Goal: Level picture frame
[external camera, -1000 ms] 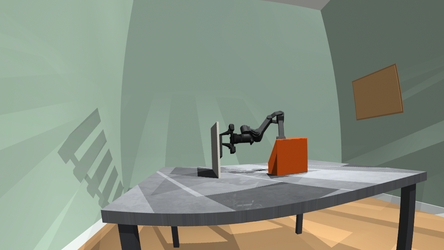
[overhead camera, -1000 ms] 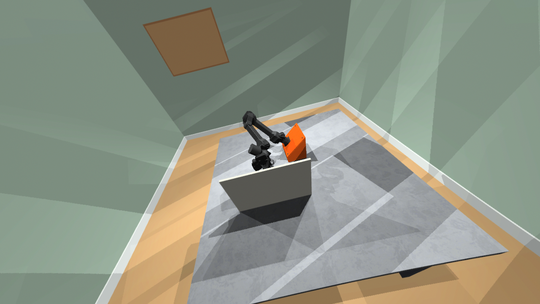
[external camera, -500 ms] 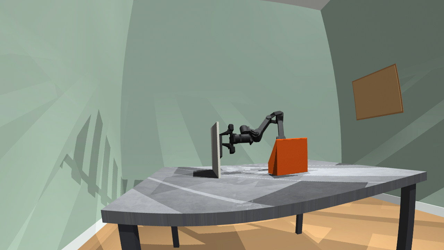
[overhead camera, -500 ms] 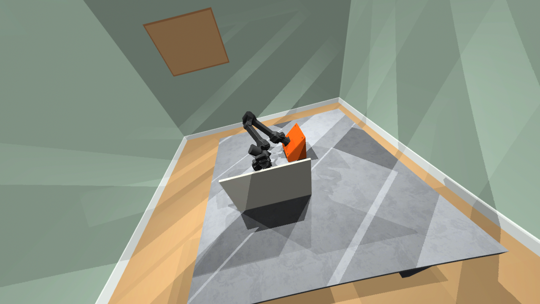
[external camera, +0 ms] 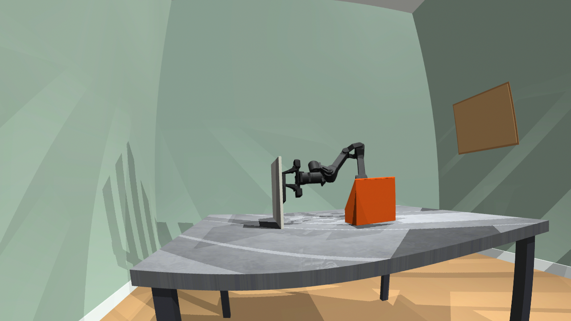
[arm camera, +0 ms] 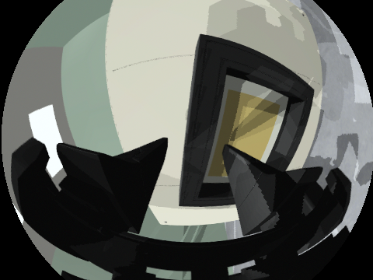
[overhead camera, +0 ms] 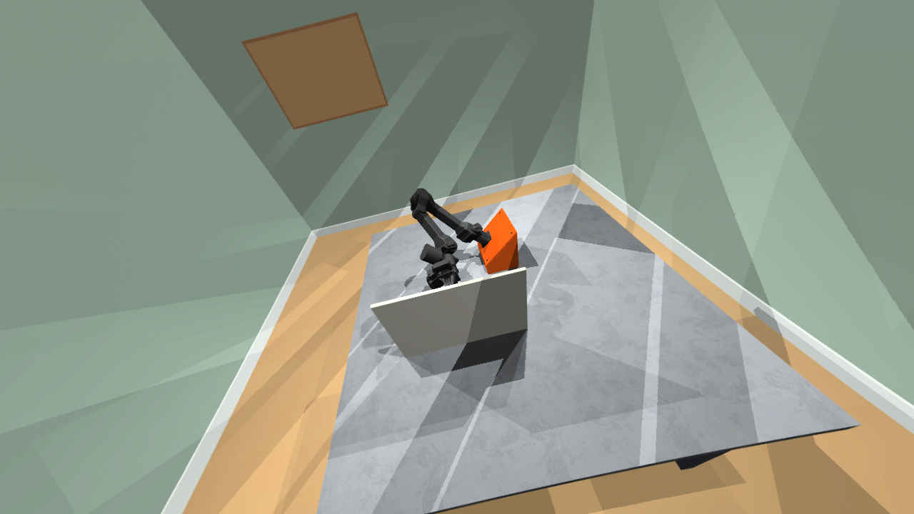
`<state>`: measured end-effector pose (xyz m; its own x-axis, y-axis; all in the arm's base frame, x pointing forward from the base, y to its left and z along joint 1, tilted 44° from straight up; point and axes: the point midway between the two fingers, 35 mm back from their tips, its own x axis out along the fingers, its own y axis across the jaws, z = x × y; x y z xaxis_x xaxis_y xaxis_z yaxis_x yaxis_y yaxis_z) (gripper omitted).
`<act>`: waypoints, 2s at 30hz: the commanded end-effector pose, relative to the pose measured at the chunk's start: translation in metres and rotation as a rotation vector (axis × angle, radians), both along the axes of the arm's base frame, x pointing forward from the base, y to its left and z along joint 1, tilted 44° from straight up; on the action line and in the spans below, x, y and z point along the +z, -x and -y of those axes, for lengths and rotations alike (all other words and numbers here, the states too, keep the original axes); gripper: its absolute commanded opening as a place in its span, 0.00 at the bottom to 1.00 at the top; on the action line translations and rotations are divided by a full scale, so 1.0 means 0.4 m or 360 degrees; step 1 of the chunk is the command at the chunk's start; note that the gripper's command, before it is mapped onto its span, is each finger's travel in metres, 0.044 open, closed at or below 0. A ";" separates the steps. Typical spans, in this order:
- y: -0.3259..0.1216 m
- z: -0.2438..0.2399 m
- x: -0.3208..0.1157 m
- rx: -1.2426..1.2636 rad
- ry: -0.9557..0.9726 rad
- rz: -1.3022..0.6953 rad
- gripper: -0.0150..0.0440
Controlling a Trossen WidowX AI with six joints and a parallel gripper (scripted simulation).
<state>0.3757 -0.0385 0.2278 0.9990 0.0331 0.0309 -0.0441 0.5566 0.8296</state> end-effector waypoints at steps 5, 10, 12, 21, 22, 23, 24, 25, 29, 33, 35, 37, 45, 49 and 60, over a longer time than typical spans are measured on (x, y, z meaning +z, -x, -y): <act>-0.001 0.001 0.001 -0.0006 0.0008 0.0003 0.69; -0.001 0.002 0.001 -0.0006 0.0008 0.0003 0.65; -0.001 0.002 0.001 -0.0006 0.0008 0.0003 0.56; -0.001 0.002 0.001 -0.0006 0.0008 0.0003 0.33; -0.001 0.002 0.001 -0.0006 0.0008 0.0003 0.32; -0.001 0.002 0.001 -0.0006 0.0008 0.0003 0.30; -0.001 0.002 0.001 -0.0006 0.0008 0.0003 0.26; -0.001 0.002 0.001 -0.0006 0.0008 0.0003 0.25; -0.001 0.002 0.001 -0.0006 0.0008 0.0003 0.25; -0.001 0.001 0.002 -0.0006 0.0008 0.0003 0.25; -0.001 0.001 0.003 -0.0006 0.0008 0.0003 0.25; -0.001 0.000 0.004 -0.0006 0.0008 0.0003 0.25; 0.000 -0.004 0.009 -0.0006 0.0008 0.0003 0.25; 0.000 -0.006 0.012 -0.0006 0.0008 0.0003 0.25; 0.000 -0.011 0.019 -0.0006 0.0008 0.0003 0.25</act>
<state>0.3761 -0.0374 0.2306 0.9996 0.0194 0.0222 -0.0293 0.5554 0.8311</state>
